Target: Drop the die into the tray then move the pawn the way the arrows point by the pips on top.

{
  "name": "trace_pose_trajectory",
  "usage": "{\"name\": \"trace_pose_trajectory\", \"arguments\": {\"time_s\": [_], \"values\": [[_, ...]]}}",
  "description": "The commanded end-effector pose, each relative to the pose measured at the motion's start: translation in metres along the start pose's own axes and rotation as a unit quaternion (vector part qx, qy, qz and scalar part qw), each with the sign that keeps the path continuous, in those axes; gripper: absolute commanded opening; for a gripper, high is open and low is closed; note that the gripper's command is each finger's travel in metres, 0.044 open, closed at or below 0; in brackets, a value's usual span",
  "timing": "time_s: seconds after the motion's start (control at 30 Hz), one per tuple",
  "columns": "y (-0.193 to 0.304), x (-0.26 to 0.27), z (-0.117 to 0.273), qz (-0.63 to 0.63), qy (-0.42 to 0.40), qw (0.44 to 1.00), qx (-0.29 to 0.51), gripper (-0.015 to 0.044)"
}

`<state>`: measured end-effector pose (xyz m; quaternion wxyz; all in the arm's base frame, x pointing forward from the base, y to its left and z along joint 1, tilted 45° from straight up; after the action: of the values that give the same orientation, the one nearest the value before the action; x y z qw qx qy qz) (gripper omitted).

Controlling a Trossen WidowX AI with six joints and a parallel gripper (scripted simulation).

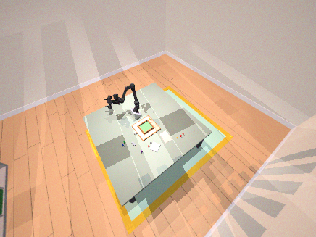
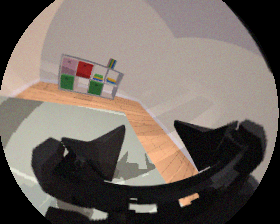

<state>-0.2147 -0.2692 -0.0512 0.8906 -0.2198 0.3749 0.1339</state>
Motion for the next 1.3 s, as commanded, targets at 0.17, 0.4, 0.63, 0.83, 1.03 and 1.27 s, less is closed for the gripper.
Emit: {"name": "trace_pose_trajectory", "arguments": {"time_s": [0.17, 0.4, 0.63, 0.83, 1.03, 1.27], "values": [[-0.032, 0.03, 0.001, 0.041, -0.059, 0.997, -0.034, 0.0275], [-0.091, 0.106, 0.024, 0.124, -0.192, 0.969, -0.092, 0.0275], [-0.118, 0.155, 0.047, 0.179, -0.281, 0.936, -0.113, 0.0275], [-0.145, 0.224, 0.098, 0.276, -0.414, 0.858, -0.124, 0.0275], [-0.151, 0.281, 0.161, 0.364, -0.519, 0.766, -0.104, 0.0275], [-0.136, 0.327, 0.239, 0.453, -0.603, 0.655, -0.047, 0.0275]]}}
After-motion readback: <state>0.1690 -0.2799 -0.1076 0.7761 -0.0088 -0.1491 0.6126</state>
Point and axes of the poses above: the point midway between the two fingers, 35 mm back from their tips, its own z axis back along the fingers, its own x axis across the jaws, y = z × x, the point moved 6 cm from there along z, back along the fingers, and after that the axes turned 1 degree about -z, right-handed, at the moved point
